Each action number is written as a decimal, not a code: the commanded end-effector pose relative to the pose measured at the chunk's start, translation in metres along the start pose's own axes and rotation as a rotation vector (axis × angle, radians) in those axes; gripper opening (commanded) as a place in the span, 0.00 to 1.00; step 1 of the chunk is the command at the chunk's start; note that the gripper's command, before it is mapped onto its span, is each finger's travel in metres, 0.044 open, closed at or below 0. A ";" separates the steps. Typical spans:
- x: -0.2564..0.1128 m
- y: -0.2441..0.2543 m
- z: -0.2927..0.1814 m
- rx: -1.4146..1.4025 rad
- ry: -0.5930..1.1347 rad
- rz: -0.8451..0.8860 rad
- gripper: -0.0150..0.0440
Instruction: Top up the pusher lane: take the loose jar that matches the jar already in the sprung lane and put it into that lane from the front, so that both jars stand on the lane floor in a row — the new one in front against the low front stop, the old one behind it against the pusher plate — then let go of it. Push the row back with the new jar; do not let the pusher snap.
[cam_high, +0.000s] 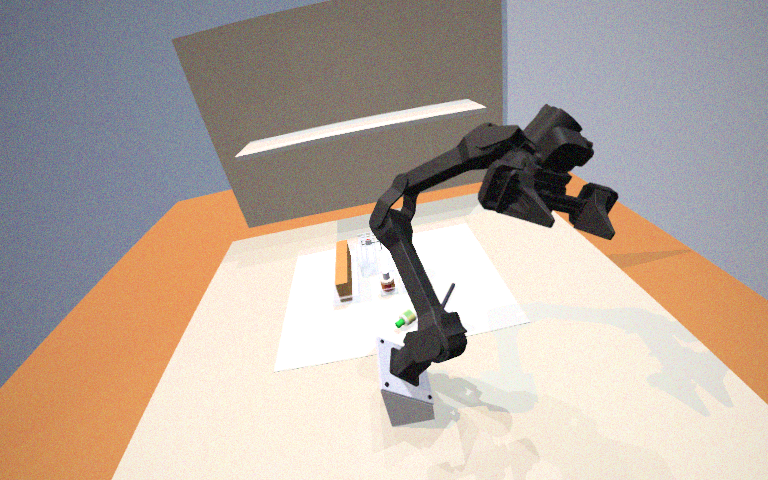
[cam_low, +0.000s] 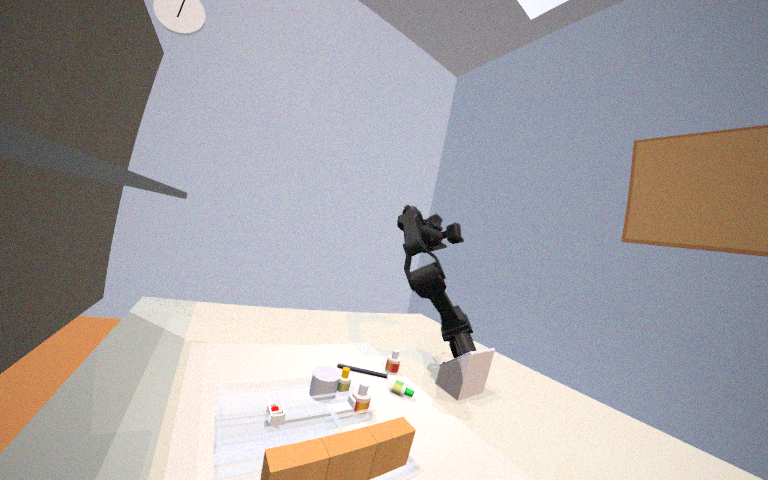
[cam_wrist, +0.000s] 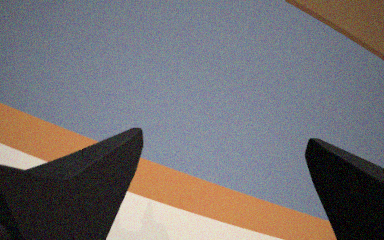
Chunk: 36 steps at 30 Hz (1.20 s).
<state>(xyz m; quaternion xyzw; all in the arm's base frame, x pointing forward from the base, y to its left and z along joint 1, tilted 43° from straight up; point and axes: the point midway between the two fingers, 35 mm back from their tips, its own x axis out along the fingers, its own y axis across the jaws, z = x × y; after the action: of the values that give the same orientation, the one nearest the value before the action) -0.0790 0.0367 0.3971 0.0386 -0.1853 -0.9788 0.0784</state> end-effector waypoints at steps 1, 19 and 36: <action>0.001 0.001 0.000 -0.001 0.004 0.010 0.98; 0.032 0.126 -0.124 -0.475 0.531 0.661 1.00; -0.105 0.154 -0.248 -1.186 0.645 1.316 1.00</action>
<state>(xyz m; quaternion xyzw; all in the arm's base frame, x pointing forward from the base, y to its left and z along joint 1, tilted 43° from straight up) 0.0389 -0.1824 0.2546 0.1844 0.3138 -0.6768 0.6398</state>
